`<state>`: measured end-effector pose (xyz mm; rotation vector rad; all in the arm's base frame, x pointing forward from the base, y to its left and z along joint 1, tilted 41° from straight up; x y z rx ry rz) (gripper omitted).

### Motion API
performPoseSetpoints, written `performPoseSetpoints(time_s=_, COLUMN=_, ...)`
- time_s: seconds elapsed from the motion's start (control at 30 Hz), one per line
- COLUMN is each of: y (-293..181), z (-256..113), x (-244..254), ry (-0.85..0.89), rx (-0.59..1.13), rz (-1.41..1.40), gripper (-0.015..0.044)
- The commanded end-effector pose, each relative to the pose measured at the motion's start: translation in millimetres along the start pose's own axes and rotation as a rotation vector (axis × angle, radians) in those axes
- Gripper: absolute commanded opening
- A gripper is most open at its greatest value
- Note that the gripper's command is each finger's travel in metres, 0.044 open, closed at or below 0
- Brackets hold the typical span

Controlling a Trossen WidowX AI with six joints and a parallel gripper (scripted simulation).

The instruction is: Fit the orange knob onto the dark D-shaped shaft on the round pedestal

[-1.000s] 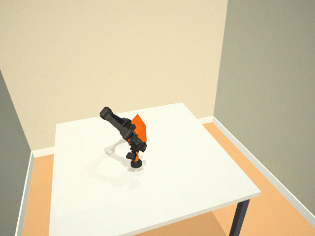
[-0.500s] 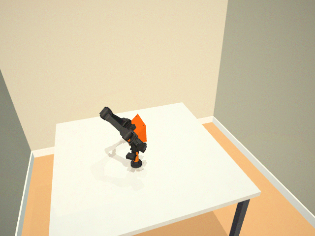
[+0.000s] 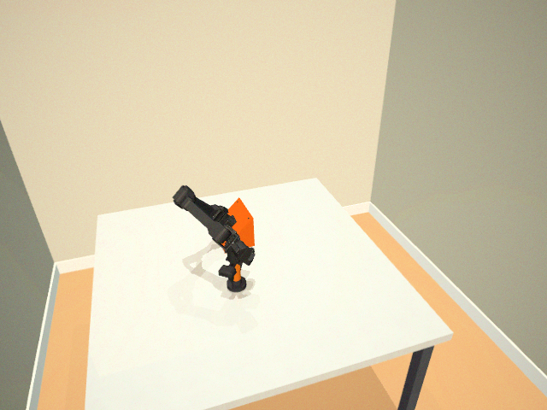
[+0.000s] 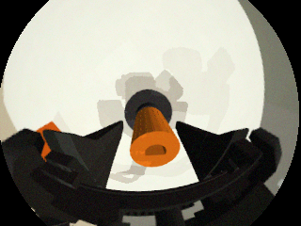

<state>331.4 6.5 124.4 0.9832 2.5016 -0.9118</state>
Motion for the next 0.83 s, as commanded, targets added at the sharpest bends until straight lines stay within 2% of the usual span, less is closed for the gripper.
performPoseSetpoints(time_s=0.0, y=0, z=0, x=0, ry=0.000, rx=0.000, rz=-0.003, gripper=0.0440)
performPoseSetpoints(time_s=0.27, y=0, z=-3, x=0, ry=0.000, rx=0.000, rz=-0.003, gripper=0.0440)
performPoseSetpoints(time_s=0.5, y=1, z=-92, x=0, ry=0.004, rx=-0.002, rz=-0.001, gripper=0.0440)
performPoseSetpoints(time_s=0.8, y=4, z=-95, x=-2, ry=0.003, rx=-0.002, rz=-0.001, gripper=0.0440)
Point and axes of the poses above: the point midway between the two fingers, 35 mm back from their tips, its own z axis out along the fingers, its own x axis across the jaws, y = z × x, the point moved 9 cm from there along -z, back along the fingers, and after that the axes turned 2 degrees about z, right-handed, at the moved point
